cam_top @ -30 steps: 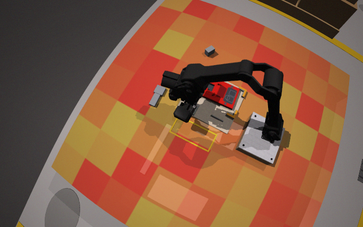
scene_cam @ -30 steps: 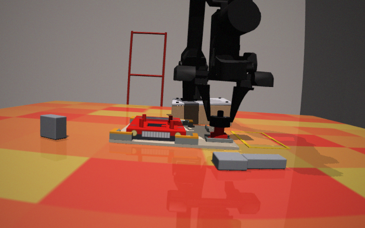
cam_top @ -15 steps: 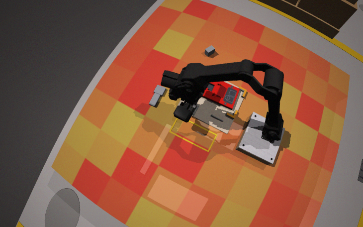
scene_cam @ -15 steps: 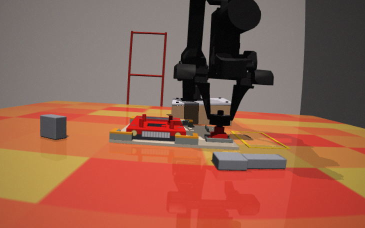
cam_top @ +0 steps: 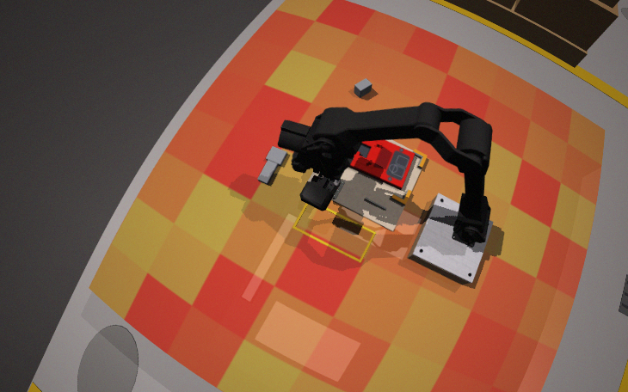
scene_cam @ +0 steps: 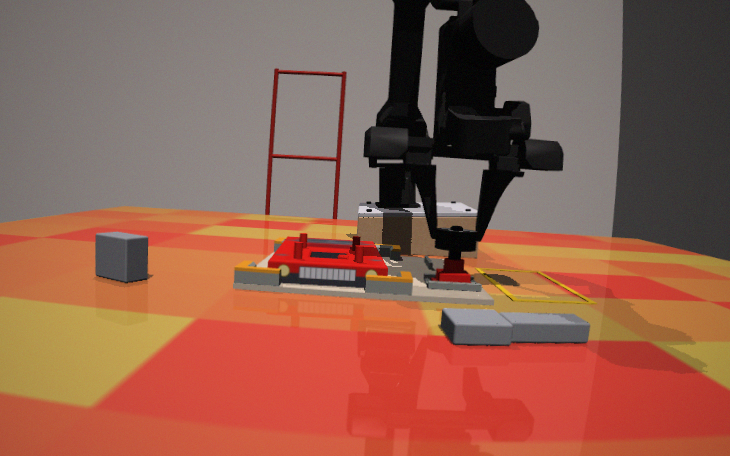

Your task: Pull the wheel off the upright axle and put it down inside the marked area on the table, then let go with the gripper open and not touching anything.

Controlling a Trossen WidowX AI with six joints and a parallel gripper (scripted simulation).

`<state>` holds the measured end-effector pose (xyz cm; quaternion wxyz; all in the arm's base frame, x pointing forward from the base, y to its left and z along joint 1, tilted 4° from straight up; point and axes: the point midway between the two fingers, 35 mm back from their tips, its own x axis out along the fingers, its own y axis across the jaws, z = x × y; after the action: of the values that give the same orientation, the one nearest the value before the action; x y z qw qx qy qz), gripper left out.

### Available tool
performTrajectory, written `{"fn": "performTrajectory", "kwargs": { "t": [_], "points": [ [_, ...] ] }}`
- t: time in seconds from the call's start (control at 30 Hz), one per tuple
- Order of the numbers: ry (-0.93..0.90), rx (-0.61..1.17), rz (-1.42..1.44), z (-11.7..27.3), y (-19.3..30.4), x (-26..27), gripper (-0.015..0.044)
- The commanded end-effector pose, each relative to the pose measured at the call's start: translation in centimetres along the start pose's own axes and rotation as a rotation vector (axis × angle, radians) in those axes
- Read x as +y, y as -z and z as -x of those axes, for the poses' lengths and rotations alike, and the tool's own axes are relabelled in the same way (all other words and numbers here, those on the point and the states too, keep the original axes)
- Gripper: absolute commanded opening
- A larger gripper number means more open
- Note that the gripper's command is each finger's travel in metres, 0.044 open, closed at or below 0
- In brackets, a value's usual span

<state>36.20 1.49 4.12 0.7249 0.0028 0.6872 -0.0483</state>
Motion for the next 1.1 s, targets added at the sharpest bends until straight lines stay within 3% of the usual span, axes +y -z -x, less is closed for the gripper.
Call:
{"fn": "performTrajectory", "kwargs": {
  "t": [0.0, 1.07],
  "points": [
    [0.000, -0.003, -0.001, 0.3, -0.1, 0.0, 0.0000],
    [0.001, -0.005, -0.001, 1.3, -0.1, 0.0, 0.0000]
  ]
}}
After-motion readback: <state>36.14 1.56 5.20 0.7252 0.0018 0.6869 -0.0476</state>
